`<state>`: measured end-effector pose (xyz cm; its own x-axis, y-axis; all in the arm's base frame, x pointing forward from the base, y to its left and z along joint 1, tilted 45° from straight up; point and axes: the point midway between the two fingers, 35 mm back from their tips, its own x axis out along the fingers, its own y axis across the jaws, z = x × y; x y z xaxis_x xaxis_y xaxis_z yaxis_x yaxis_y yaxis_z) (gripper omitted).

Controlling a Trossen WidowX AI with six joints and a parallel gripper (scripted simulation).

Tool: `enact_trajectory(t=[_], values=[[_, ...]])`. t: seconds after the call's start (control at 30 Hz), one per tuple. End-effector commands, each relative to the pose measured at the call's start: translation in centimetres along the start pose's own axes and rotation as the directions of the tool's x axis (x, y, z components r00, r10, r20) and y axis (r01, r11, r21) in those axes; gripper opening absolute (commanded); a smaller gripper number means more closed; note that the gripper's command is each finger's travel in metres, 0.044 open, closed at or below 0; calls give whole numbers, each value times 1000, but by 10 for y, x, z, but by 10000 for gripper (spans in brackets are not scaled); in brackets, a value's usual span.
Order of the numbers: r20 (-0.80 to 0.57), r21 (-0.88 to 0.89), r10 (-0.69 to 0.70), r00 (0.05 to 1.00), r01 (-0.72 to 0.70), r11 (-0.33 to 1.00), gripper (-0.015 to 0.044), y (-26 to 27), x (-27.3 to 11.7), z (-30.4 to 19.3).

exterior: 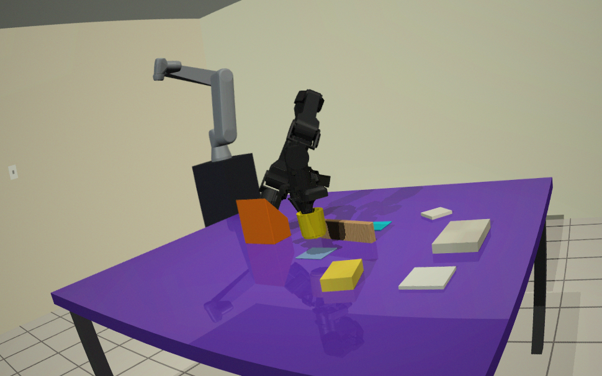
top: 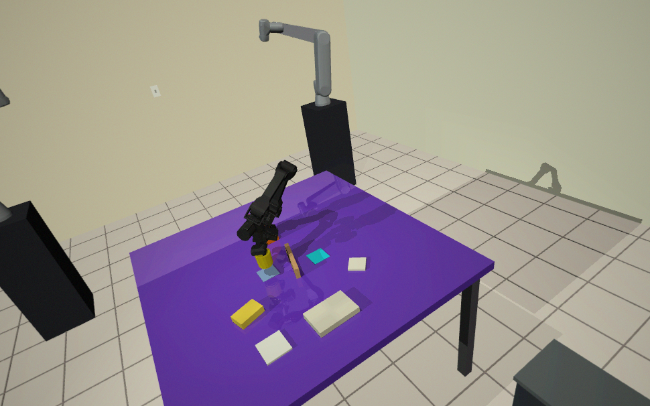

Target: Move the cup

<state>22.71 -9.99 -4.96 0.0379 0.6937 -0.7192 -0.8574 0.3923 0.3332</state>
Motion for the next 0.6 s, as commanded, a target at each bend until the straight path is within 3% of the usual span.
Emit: enact_trajectory(t=[0.0,0.2,0.57], values=[[-5,-5,-4,1000,4,1000,0,-1,-15,0],[-3,-4,-3,1000,3,1000,0,1,-33,0],[2,1,-4,1000,4,1000,0,1,-30,1]])
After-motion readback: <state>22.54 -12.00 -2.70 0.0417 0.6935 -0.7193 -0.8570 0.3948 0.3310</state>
